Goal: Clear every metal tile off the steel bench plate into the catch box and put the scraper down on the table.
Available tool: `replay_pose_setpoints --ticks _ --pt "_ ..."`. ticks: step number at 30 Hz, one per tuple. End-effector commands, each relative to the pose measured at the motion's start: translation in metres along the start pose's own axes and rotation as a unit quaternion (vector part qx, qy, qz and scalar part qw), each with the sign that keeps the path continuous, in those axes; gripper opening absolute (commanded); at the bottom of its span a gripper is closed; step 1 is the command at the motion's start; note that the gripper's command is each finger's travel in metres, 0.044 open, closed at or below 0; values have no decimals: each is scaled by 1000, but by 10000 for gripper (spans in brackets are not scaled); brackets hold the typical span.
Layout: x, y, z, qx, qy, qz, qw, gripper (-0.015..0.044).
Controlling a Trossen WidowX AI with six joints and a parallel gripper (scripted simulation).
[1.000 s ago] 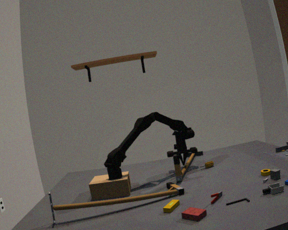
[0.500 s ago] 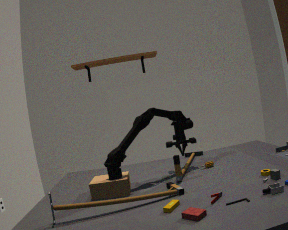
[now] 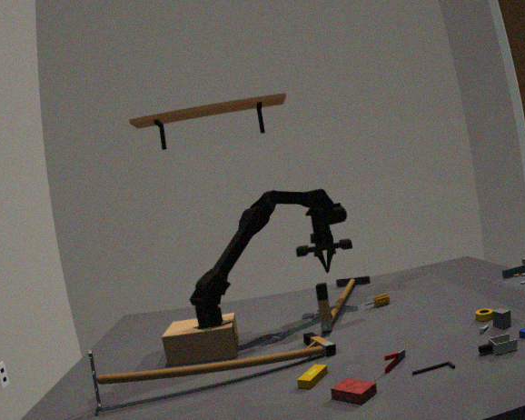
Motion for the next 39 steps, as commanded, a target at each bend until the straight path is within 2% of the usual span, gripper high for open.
replay_pose_setpoints --ticks 1,7,12,39 --pt "-14 12 3 24 1 -1 1000 0" --pt "-36 31 4 67 3 1 998 0" --pt "-35 31 5 69 3 1 998 0" --pt "32 24 11 87 3 1 996 0"
Point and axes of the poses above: the point midway between the two fingers, 35 mm back from their tips, its own x axis out along the fingers, its own y axis across the jaws, z = x × y, the point moved 10 cm from there along -x, back along the fingers, and after that the axes turned 5 degrees about -x, right-handed, at the moved point
